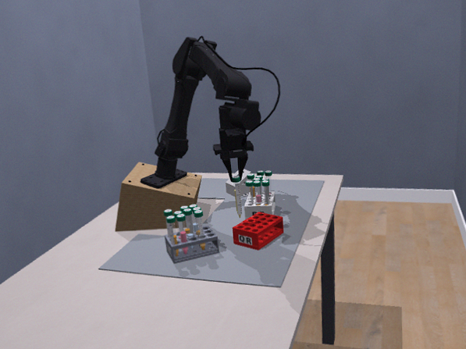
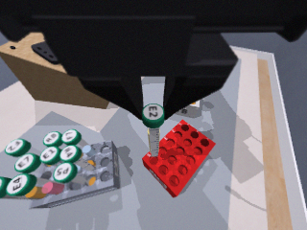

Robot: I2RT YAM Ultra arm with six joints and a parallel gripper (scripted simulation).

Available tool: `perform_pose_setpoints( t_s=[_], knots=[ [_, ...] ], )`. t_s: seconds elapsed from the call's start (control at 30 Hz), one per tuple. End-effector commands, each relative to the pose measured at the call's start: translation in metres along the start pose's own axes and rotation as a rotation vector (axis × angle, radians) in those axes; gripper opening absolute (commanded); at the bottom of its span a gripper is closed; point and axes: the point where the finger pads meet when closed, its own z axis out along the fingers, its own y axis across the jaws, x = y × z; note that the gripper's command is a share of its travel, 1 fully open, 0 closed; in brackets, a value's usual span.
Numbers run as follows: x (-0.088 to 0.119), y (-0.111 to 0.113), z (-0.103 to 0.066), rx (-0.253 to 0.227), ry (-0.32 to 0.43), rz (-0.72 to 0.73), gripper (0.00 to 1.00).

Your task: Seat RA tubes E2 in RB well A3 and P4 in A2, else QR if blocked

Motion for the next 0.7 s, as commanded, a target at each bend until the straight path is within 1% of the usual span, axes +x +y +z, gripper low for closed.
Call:
perform_pose_setpoints(
  t_s=[0.0, 0.03, 0.17, 0.2, 0.33, 0.43, 0.53, 0.57, 0.67],
  knots=[
    [-0.011, -0.002, -0.006, 0.008, -0.016, 0.008, 0.00],
    [-0.006, 0.001, -0.005, -0.004, -0.019, 0.000, 0.00],
    [-0.006, 0.001, -0.005, -0.004, -0.019, 0.000, 0.00],
    [-0.011, -0.002, -0.005, 0.008, -0.017, 0.008, 0.00],
    [-0.016, 0.000, -0.004, -0.002, -0.039, 0.001, 0.00],
    [-0.017, 0.000, -0.003, -0.003, -0.040, 0.001, 0.00],
    [-0.007, -0.007, 0.007, 0.013, -0.006, 0.010, 0.00],
    [-0.006, -0.008, 0.008, 0.014, -0.004, 0.010, 0.00],
    [-0.005, -0.008, 0.002, 0.005, -0.022, 0.005, 0.00]
  ],
)
